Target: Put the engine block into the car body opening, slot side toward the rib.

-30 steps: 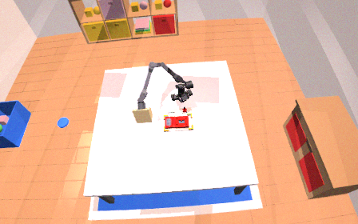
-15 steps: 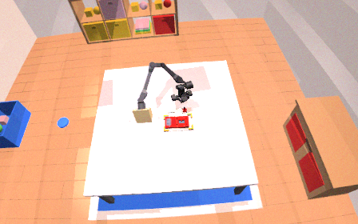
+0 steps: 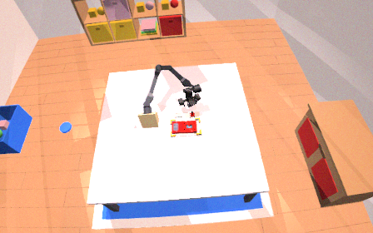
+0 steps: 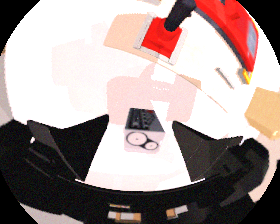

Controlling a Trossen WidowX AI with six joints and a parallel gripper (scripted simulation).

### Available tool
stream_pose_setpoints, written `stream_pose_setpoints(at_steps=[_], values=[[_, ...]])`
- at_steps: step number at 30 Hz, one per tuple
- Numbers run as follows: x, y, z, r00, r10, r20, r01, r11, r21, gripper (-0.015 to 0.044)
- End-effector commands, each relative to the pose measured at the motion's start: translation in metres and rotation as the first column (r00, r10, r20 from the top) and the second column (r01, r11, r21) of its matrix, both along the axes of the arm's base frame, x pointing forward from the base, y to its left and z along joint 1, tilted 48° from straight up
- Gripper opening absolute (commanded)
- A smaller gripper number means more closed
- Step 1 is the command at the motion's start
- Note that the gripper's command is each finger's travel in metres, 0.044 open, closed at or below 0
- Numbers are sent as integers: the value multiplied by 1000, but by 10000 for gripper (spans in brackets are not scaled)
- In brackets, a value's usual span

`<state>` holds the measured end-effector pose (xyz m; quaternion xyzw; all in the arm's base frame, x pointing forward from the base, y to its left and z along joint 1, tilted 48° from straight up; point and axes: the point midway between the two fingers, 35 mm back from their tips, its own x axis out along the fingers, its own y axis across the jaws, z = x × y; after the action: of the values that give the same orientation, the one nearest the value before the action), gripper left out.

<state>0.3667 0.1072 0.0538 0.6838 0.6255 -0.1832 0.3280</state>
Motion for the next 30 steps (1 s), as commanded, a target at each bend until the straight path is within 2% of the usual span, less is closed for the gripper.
stream_pose_setpoints(at_steps=[1, 13, 30], values=[[0, 0, 0, 1000, 0, 0, 0, 1000, -3, 440], [-6, -32, 29, 1000, 6, -11, -6, 1000, -9, 440], [-5, -33, 25, 1000, 14, -1, -14, 1000, -16, 440]])
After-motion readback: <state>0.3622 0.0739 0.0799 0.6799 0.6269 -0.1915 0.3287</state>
